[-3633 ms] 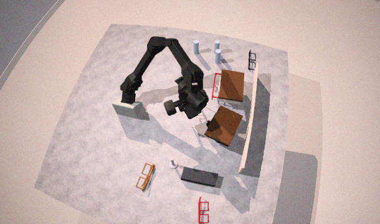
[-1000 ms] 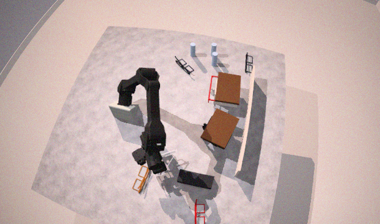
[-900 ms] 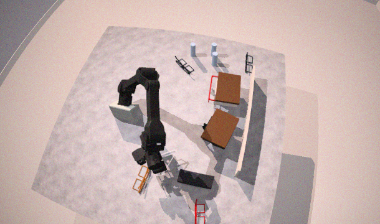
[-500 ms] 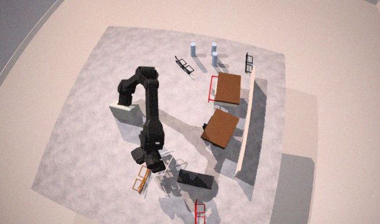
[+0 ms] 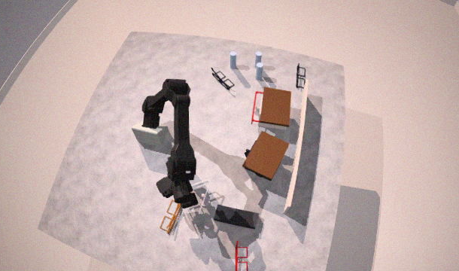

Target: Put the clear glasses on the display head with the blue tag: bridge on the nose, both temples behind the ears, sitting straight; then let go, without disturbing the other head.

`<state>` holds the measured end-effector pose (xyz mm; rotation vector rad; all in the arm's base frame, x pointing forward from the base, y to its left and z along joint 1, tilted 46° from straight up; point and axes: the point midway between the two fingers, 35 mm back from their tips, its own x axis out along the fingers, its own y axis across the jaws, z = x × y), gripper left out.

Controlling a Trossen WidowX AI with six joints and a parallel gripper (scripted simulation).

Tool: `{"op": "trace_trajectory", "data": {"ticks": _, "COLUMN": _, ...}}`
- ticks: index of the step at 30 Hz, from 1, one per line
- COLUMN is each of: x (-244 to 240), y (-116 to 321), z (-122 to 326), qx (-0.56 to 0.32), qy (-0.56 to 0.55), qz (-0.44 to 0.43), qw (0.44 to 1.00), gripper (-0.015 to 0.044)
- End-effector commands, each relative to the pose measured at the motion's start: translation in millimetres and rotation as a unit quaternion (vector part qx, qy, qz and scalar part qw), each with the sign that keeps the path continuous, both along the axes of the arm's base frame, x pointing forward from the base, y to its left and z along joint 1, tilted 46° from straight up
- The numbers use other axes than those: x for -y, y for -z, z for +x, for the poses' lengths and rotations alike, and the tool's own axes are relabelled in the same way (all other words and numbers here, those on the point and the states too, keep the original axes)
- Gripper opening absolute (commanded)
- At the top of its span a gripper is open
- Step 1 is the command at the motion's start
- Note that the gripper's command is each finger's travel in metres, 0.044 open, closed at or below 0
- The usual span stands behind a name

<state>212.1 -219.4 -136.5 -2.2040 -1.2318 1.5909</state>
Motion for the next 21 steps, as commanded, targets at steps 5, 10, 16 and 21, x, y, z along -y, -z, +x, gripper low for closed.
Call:
{"op": "trace_trajectory", "data": {"ticks": 5, "x": -1, "y": -1, "z": -6, "qx": -0.001, "qy": -0.003, "qz": -0.001, "qw": 1.0, "gripper": 0.0}}
{"op": "trace_trajectory", "data": {"ticks": 10, "x": -1, "y": -1, "z": -10, "qx": -0.001, "qy": -0.003, "qz": -0.001, "qw": 1.0, "gripper": 0.0}}
{"op": "trace_trajectory", "data": {"ticks": 16, "x": -2, "y": 0, "z": -14, "qx": -0.001, "qy": -0.003, "qz": -0.001, "qw": 1.0, "gripper": 0.0}}
{"op": "trace_trajectory", "data": {"ticks": 21, "x": -2, "y": 0, "z": -18, "qx": -0.001, "qy": -0.003, "qz": -0.002, "qw": 1.0, "gripper": 0.0}}
